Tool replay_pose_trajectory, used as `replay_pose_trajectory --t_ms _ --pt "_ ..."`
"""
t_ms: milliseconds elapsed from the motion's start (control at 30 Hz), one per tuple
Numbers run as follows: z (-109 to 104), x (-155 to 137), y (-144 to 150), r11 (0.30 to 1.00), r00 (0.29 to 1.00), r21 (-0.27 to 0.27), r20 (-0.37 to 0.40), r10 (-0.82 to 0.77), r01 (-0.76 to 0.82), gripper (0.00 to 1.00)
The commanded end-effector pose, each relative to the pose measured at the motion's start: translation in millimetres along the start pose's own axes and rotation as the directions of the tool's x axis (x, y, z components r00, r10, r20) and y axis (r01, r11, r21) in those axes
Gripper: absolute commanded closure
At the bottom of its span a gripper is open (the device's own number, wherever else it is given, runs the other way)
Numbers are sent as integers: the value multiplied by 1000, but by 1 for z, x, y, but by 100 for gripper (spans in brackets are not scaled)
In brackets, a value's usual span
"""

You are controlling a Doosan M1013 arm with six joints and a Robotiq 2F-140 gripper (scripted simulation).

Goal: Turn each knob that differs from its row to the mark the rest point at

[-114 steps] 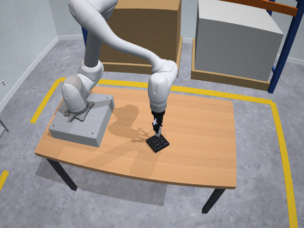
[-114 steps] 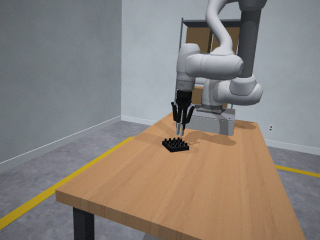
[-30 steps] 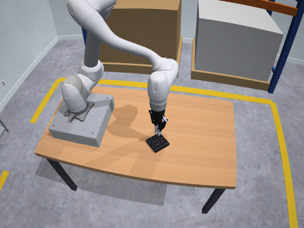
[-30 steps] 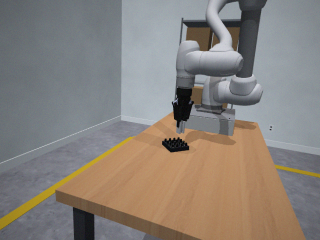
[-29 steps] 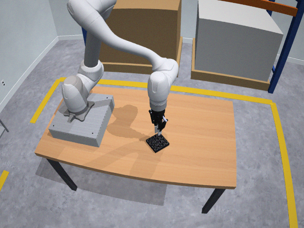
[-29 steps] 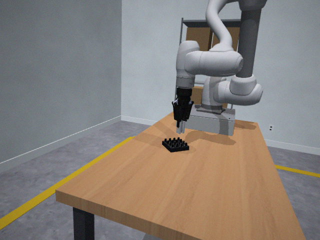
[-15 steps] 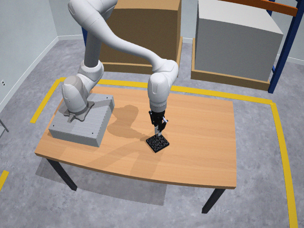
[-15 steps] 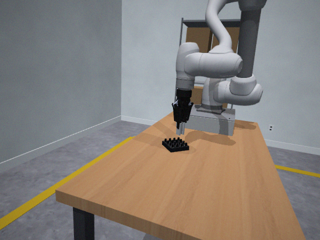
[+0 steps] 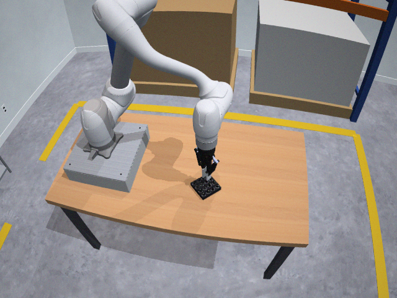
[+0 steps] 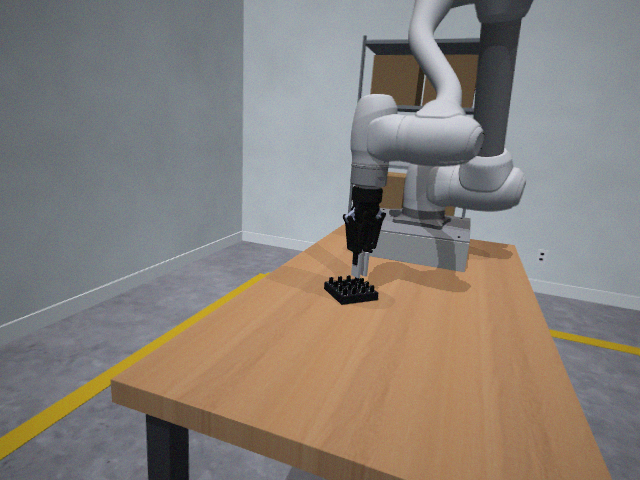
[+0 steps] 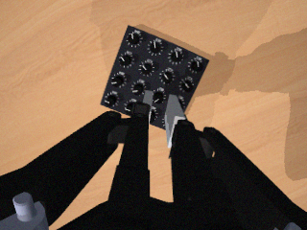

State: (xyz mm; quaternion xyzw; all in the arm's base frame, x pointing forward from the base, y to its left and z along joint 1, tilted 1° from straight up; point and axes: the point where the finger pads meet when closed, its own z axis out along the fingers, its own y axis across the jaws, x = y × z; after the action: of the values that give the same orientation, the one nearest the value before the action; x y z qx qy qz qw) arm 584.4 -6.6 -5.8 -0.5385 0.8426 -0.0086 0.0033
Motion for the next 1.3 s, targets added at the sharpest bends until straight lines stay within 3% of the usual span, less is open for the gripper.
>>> replay_pose_trajectory --t_ms 0,1267 --pt "4 0 0 1000 1000 0 0 0 0 88" --pt "15 0 0 1000 1000 0 0 0 0 88"
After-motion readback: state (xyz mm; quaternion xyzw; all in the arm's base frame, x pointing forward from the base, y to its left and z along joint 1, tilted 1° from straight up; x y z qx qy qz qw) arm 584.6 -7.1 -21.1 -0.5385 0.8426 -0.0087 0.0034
